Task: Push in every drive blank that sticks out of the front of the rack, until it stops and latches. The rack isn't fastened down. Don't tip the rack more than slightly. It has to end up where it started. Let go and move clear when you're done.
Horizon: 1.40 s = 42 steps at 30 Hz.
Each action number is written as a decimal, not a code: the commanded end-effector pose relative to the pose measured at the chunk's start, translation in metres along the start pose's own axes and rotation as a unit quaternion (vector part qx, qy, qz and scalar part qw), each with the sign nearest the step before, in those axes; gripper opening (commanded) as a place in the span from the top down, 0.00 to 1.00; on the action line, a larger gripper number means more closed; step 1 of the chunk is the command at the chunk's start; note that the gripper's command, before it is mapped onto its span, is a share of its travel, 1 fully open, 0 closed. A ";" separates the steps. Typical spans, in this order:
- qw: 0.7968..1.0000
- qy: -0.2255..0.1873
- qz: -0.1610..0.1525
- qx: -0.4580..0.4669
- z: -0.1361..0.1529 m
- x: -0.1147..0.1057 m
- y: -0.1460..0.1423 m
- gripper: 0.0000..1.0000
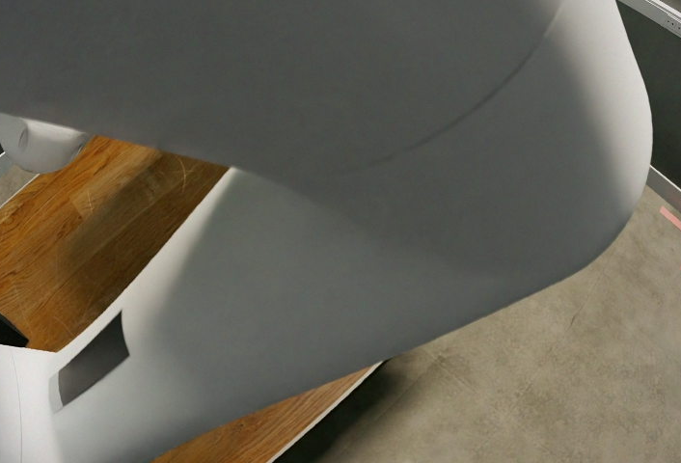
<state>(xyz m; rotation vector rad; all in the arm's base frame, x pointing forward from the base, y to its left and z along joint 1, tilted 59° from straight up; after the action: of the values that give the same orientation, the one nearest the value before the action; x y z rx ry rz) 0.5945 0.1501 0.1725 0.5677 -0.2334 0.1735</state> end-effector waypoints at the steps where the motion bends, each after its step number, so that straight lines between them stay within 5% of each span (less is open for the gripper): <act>1: 1.000 0.000 0.001 0.000 0.000 0.000 0.001 0.90; 42: 1.000 0.000 0.001 0.000 0.000 0.011 0.001 0.90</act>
<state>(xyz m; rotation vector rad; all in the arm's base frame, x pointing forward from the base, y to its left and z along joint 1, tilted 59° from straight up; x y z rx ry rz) 0.6041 0.1512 0.1752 0.5677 -0.2334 0.1735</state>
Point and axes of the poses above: the point where the finger pads meet when closed, its own x axis out along the fingers, its own y axis across the jaws, z = x × y, the point moved 2 cm from there along -x, back along the fingers
